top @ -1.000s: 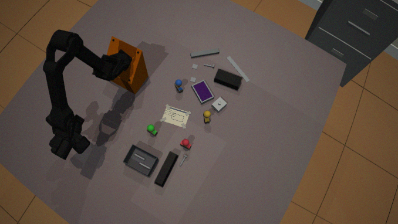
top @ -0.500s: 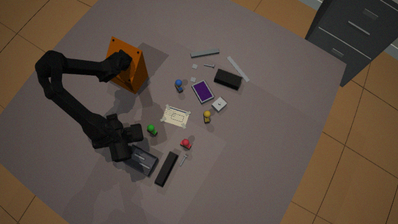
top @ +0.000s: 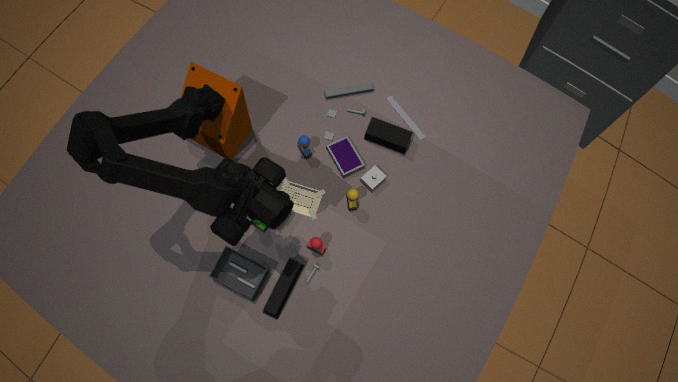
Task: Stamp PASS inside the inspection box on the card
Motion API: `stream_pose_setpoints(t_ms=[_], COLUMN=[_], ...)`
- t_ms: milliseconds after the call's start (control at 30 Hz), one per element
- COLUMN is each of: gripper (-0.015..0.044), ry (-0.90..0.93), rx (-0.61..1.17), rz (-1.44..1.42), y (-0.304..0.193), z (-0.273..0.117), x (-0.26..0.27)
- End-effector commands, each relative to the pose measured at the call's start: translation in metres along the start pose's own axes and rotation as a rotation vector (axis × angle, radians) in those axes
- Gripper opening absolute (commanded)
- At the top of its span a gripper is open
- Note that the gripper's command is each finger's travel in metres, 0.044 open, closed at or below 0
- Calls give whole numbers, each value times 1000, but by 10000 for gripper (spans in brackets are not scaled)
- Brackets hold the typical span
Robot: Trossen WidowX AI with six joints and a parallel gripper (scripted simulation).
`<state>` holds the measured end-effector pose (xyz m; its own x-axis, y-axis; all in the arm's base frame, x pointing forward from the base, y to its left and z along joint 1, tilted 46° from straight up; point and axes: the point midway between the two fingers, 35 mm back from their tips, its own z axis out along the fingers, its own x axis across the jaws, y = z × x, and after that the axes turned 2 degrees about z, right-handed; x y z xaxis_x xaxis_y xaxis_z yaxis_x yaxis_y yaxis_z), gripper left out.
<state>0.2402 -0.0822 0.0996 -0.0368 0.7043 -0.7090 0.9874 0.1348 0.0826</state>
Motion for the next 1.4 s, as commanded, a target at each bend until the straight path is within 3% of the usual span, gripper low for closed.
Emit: stream_pose_setpoints(t_ms=[0,1367], gripper=[224,224], ry=[-5,-4], rx=[4,4], rz=[-25,-25], y=[1,2], z=[0,63], x=[2,2])
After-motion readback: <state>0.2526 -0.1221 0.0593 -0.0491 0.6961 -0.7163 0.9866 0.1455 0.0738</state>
